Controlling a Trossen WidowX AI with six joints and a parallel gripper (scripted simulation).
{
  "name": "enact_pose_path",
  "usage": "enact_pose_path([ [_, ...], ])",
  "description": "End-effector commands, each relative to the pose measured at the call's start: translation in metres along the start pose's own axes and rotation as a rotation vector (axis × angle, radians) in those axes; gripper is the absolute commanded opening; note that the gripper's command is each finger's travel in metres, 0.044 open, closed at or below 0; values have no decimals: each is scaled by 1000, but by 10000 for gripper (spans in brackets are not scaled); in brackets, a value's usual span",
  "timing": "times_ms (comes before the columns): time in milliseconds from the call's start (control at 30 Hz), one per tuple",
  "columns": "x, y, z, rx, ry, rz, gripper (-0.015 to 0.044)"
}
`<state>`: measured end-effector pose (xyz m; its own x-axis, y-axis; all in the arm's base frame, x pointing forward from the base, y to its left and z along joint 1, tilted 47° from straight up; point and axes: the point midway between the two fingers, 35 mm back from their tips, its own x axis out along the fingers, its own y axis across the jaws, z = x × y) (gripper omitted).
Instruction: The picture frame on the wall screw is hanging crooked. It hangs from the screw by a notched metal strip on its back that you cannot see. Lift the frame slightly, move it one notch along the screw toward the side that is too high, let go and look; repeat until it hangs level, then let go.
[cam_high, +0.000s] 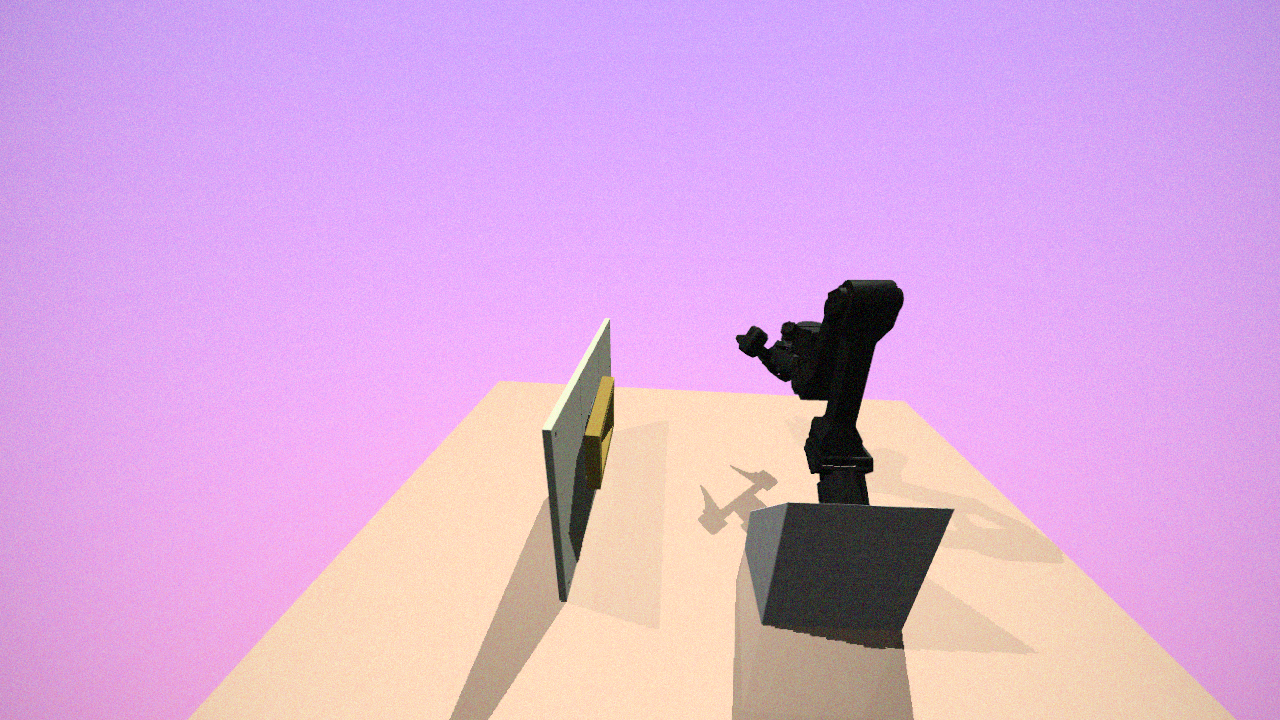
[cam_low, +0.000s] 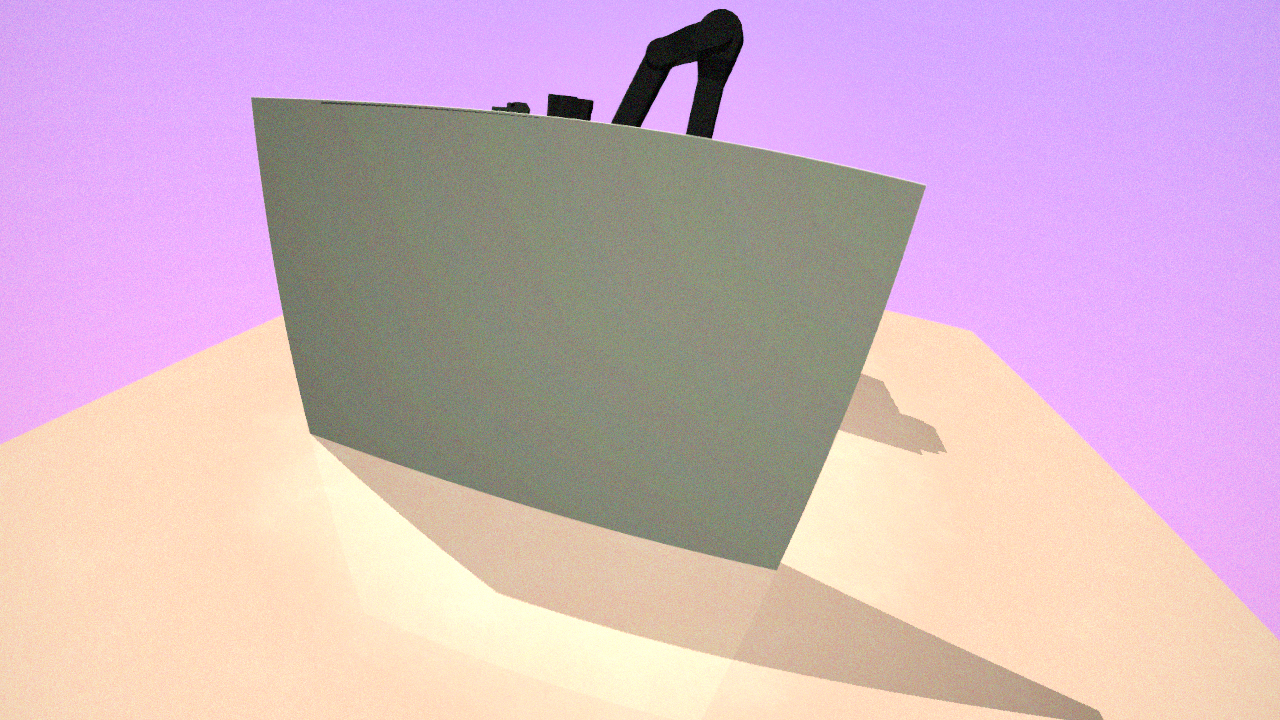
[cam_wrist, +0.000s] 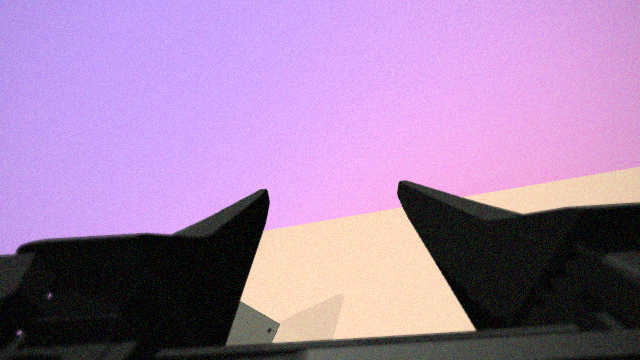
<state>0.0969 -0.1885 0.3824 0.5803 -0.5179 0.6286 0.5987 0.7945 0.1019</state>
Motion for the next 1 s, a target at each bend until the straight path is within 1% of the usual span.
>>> enact_pose_path([
  [0,0,1,-1,7,1,2,374],
  [133,4,19,-18,136,32,34,269],
  [167,5,25,-23,174,44,44,260],
  [367,3,65,-55,381,144,104,260],
  [567,-10,110,-85,549,285,172,260],
  [767,-37,158,-109,667,454,254,260],
  [967,-77,204,-127,732,636,357,260],
])
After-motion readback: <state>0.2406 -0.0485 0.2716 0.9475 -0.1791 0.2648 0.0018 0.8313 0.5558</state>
